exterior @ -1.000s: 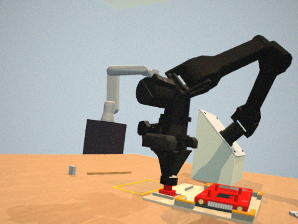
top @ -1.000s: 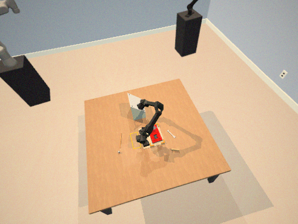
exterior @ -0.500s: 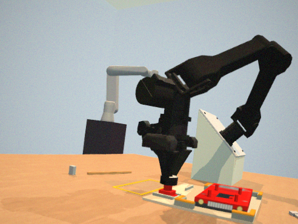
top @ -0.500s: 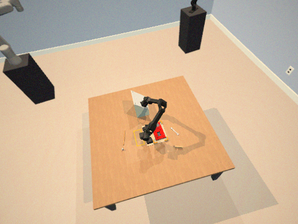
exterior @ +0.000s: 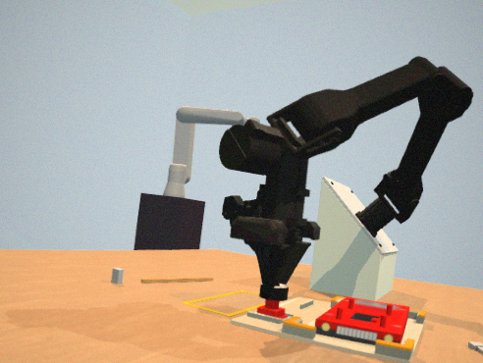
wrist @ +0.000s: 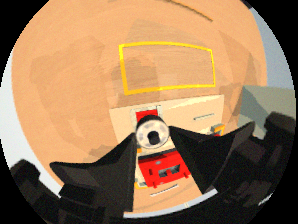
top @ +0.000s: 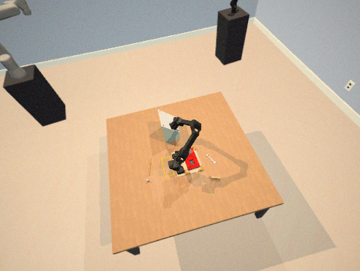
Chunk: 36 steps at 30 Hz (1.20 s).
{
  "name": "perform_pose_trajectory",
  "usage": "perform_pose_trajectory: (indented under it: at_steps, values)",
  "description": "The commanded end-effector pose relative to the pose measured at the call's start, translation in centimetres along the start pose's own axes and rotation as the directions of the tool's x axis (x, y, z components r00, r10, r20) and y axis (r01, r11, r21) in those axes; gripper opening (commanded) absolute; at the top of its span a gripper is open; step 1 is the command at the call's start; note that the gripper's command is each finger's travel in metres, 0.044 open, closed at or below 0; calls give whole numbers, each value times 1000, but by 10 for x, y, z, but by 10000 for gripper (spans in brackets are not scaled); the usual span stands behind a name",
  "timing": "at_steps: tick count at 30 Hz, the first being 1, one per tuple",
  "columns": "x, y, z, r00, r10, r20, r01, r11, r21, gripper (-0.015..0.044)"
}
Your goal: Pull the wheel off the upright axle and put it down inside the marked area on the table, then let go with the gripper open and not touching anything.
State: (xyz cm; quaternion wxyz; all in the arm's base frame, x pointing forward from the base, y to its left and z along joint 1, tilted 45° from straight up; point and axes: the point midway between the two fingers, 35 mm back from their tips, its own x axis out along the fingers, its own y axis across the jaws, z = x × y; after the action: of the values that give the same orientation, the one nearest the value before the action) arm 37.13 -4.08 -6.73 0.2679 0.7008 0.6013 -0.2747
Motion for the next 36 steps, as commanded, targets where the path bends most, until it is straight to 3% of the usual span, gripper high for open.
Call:
perform_pose_trajectory:
  at_steps: [1,16,17,27,32,36]
  values:
    - [-20,-1,3,1000,21,0,-21,999,30,0]
    - [-25,-1,3,1000,22,0,-22,999,31,0]
    - [-7,-2,0,1000,-4,-1,4,1000,9,26]
    - [-30,-2,1,1000,22,-1,-22,999,32,289]
    - [-63,-4,2,1000,22,0,-22,999,32,300]
    - [-65,-4,2,1000,22,0,-22,999,32,300]
